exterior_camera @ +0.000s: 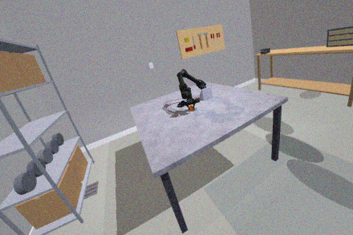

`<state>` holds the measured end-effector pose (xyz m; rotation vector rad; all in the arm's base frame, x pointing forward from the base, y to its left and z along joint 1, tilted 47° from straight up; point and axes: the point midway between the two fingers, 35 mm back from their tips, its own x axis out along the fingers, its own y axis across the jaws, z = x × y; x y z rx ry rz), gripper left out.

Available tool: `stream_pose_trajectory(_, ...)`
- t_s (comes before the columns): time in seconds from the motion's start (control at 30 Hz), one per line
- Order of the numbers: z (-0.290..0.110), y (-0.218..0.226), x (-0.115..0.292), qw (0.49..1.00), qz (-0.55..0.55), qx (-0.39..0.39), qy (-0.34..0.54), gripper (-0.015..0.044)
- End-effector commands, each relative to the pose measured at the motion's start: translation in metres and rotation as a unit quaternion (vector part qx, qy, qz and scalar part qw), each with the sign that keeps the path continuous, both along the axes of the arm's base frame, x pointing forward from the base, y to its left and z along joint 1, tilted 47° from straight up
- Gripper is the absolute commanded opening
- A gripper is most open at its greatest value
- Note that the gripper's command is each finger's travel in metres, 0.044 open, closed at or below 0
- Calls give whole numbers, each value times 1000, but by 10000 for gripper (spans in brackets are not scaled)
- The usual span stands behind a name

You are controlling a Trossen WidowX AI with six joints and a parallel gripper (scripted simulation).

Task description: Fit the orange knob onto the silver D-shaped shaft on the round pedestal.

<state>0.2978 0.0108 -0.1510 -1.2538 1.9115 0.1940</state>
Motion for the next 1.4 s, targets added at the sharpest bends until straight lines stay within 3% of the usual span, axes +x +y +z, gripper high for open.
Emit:
stream_pose_trajectory(0.0, 0, 0, 0, 1000, 2, 0, 1, 180)
stream_pose_trajectory(1.37, 33, -7, -16, 957, 85, 240, -140, 180)
